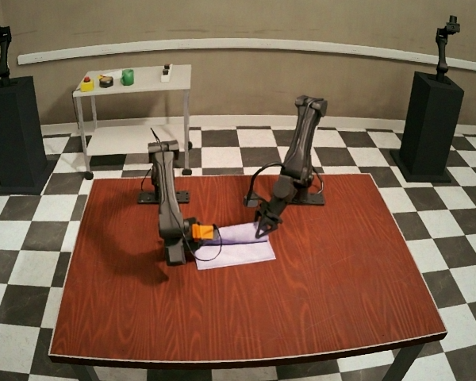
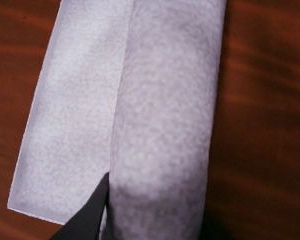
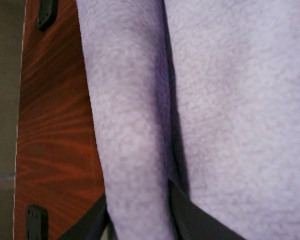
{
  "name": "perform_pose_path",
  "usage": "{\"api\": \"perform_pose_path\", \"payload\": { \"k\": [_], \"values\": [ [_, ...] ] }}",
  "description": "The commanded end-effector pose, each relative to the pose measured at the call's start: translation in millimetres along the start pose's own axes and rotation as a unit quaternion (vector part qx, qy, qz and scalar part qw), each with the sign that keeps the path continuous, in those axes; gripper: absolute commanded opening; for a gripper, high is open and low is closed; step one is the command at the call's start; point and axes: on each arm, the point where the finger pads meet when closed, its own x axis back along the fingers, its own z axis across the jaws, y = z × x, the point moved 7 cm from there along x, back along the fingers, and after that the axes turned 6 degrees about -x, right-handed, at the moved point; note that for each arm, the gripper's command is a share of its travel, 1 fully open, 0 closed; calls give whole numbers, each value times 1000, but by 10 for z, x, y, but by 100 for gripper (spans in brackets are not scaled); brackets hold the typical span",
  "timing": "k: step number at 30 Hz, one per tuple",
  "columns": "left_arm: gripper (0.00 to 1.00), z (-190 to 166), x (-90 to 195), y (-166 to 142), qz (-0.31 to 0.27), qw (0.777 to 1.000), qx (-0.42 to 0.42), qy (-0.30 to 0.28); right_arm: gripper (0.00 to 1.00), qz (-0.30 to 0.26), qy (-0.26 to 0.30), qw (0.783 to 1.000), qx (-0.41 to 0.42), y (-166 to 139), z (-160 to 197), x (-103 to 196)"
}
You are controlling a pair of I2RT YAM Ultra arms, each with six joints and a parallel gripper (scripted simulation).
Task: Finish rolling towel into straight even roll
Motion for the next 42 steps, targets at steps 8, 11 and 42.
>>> {"api": "perform_pose_path", "payload": {
  "k": [8, 11, 42],
  "values": [
    [44, 117, -7, 102, -12, 1000, -8, 15, 31, 10, -2, 1000, 4, -3, -79, -45],
    [43, 117, -7, 102, -12, 1000, -8, 15, 31, 10, -2, 1000, 4, -3, -79, -45],
    [38, 117, -7, 102, -12, 1000, -8, 15, 67, 10, -2, 1000, 4, 29, -16, 9]
  ]
}}
